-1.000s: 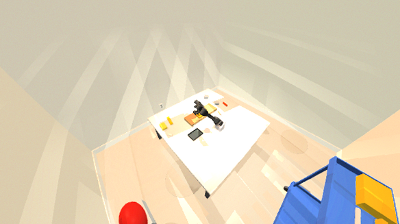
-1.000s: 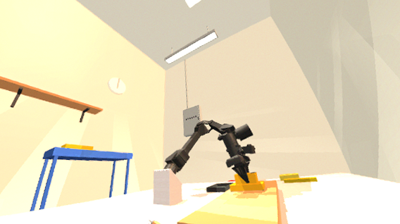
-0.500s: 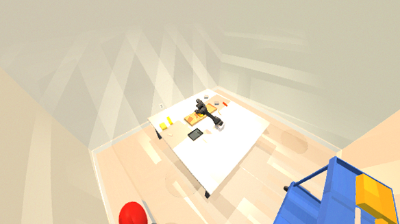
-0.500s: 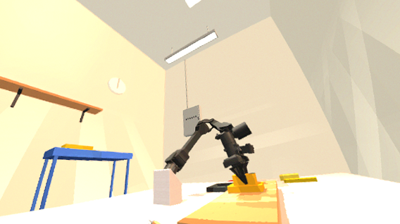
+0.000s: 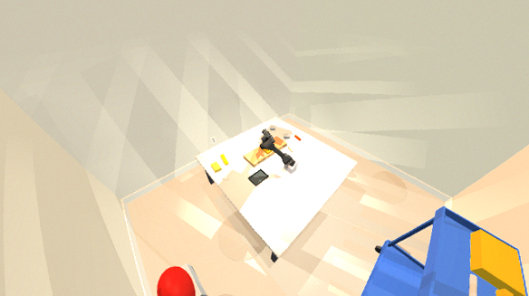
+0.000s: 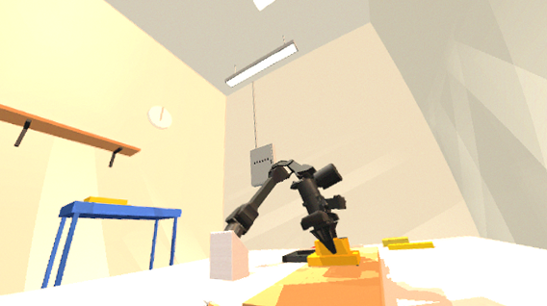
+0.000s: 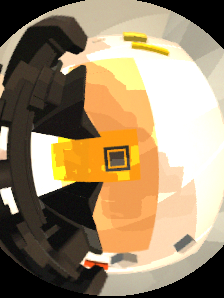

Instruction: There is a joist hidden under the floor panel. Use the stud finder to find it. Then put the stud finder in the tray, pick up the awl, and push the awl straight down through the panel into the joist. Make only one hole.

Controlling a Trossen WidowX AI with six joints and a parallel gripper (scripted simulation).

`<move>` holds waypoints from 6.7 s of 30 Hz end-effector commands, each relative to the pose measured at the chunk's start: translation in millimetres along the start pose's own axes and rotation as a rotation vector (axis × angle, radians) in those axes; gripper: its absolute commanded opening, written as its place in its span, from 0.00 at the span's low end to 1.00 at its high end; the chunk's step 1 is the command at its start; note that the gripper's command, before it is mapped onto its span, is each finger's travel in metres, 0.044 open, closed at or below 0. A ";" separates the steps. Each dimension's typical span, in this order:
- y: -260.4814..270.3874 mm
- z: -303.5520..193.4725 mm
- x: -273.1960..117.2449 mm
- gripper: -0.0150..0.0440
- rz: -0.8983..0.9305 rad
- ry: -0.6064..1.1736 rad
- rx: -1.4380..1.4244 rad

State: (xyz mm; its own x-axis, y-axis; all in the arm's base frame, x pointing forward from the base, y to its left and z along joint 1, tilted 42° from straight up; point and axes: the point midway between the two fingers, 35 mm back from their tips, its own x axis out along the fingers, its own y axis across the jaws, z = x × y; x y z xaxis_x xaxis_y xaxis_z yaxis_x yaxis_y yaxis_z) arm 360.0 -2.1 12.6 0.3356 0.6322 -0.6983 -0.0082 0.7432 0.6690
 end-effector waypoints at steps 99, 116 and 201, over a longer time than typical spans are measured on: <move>-202.0 0.8 -3.4 0.25 -0.013 -0.002 -0.007; -207.1 3.5 -8.7 0.25 -0.013 -0.003 -0.006; 208.6 -17.5 -83.1 0.25 0.148 0.050 -1.007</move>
State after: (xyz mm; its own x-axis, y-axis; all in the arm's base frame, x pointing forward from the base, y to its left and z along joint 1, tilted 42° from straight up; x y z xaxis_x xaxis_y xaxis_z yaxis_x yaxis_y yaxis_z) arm 324.6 94.4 196.3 0.2252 0.7137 -0.6633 -0.8165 0.5097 0.2711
